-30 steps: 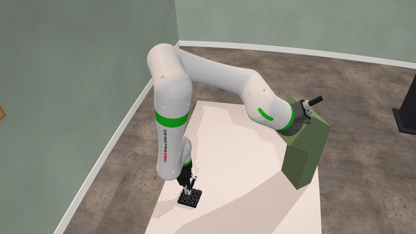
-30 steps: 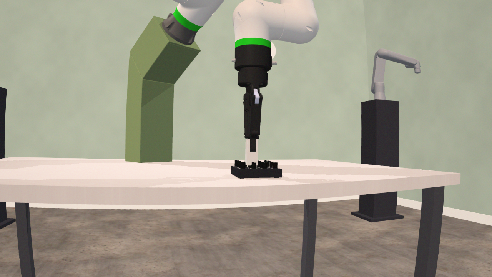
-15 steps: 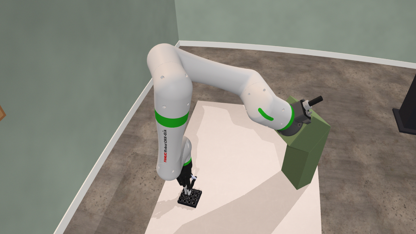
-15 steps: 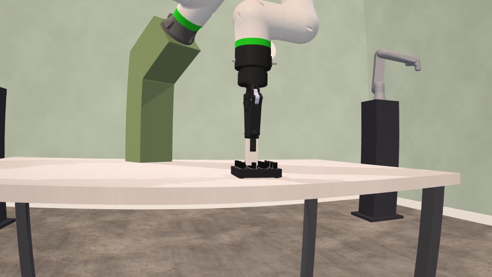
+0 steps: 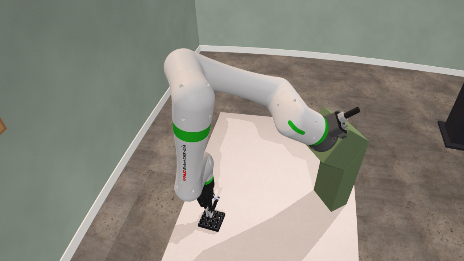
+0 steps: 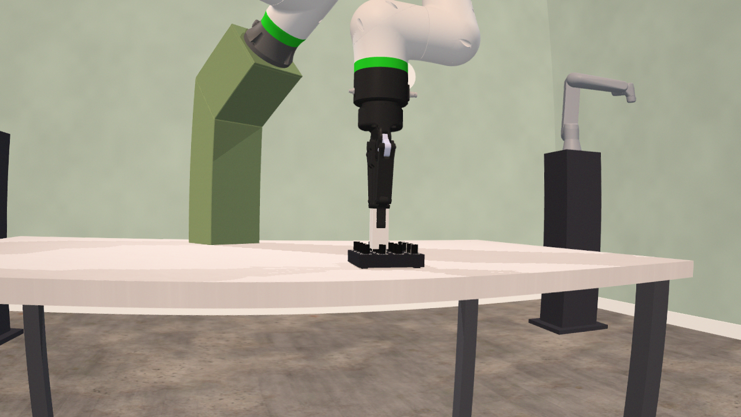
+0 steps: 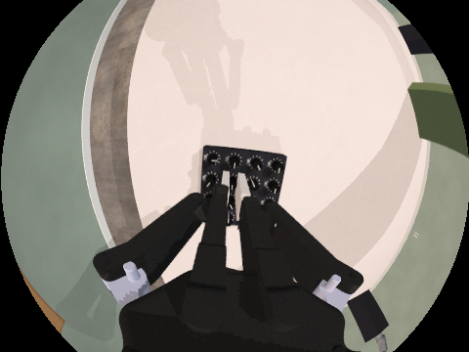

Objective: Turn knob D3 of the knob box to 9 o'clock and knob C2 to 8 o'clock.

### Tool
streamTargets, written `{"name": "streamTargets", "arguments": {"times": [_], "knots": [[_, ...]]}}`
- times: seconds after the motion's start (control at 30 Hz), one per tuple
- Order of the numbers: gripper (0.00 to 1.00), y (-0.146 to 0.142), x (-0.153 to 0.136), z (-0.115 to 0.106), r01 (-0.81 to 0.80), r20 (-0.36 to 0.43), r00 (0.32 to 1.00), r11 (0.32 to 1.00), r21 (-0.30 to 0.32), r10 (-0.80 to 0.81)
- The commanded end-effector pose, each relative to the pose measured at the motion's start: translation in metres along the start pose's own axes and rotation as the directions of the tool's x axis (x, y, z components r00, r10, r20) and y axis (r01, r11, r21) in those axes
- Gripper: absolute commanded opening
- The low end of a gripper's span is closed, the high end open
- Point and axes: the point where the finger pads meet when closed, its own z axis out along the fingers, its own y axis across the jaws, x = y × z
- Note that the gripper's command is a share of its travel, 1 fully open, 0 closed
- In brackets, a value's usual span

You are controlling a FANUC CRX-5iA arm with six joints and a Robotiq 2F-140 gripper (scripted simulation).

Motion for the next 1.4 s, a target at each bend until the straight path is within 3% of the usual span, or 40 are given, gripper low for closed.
{"name": "streamTargets", "arguments": {"times": [0.0, 0.9, 1.37], "knots": [[0.05, -0.0001, 0.0001, -0.0001, 0.005, 0.000, 1.000, 1.000, 0.000, -0.005], [0.05, -0.0001, 0.0001, -0.0001, 0.235, 0.000, 0.972, 0.972, 0.000, -0.235], [0.05, -0.0001, 0.0001, -0.0001, 0.520, 0.000, 0.854, 0.854, 0.000, -0.520]]}}
